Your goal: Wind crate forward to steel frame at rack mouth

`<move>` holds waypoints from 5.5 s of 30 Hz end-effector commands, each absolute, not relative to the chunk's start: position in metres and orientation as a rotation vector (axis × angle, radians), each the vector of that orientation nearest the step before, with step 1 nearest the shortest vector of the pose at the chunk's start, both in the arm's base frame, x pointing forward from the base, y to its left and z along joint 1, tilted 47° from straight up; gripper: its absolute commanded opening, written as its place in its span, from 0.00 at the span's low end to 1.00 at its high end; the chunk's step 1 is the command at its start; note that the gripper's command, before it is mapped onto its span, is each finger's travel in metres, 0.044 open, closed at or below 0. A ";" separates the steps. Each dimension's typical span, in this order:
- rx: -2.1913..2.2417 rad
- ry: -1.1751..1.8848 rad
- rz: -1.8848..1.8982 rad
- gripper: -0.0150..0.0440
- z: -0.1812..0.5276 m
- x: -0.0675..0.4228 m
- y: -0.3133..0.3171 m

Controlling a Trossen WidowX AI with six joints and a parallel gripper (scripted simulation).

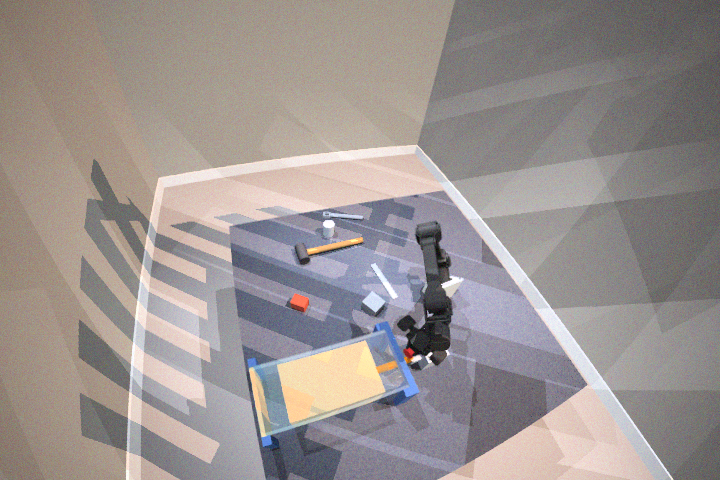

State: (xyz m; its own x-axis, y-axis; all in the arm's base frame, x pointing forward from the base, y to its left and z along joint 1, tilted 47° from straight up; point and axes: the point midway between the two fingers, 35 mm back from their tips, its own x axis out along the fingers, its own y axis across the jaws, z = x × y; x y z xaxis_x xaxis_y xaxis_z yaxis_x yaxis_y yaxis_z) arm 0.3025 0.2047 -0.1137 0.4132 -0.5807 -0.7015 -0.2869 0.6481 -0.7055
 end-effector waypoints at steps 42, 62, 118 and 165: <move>-0.857 1.175 -0.191 0.25 -0.169 0.277 0.263; -0.855 1.177 -0.189 0.25 -0.184 0.251 0.278; -0.855 1.184 -0.184 0.25 -0.189 0.161 0.283; -0.859 1.189 -0.184 0.25 -0.154 0.106 0.246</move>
